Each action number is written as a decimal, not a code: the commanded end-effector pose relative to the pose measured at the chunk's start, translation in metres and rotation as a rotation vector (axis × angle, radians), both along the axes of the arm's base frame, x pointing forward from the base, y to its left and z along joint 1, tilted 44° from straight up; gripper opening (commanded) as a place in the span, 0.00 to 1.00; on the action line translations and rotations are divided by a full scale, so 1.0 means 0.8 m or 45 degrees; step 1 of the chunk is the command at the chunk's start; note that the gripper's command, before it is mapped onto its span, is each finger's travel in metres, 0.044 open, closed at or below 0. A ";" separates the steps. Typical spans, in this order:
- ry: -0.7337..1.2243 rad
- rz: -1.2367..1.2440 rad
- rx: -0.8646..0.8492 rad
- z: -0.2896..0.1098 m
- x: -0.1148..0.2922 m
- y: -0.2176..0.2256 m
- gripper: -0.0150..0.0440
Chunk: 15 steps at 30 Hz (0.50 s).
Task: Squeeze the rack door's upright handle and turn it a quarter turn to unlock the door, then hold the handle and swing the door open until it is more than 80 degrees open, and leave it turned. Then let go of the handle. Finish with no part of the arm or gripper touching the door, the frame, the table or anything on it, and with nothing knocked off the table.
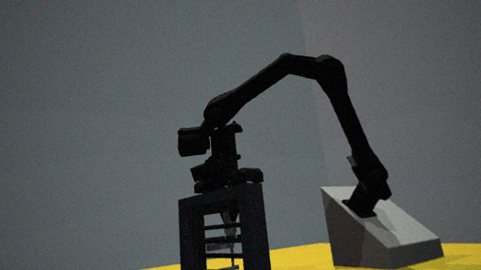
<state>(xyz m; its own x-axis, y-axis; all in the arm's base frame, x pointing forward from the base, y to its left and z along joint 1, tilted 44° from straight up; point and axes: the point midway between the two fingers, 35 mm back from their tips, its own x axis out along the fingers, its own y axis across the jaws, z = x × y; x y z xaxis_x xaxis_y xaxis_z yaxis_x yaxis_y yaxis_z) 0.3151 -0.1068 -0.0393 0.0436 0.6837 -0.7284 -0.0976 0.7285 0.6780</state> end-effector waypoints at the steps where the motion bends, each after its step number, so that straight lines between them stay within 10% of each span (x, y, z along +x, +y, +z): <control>1: 0.001 -0.004 0.002 -0.001 0.000 0.001 0.31; 15: 0.322 -0.345 0.022 -0.001 0.000 0.001 0.28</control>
<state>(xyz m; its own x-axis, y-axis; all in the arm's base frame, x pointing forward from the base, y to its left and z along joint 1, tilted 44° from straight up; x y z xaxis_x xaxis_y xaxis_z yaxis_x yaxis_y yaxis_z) 0.3151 -0.1069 -0.0393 0.0435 0.6836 -0.7285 0.1596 0.7151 0.6806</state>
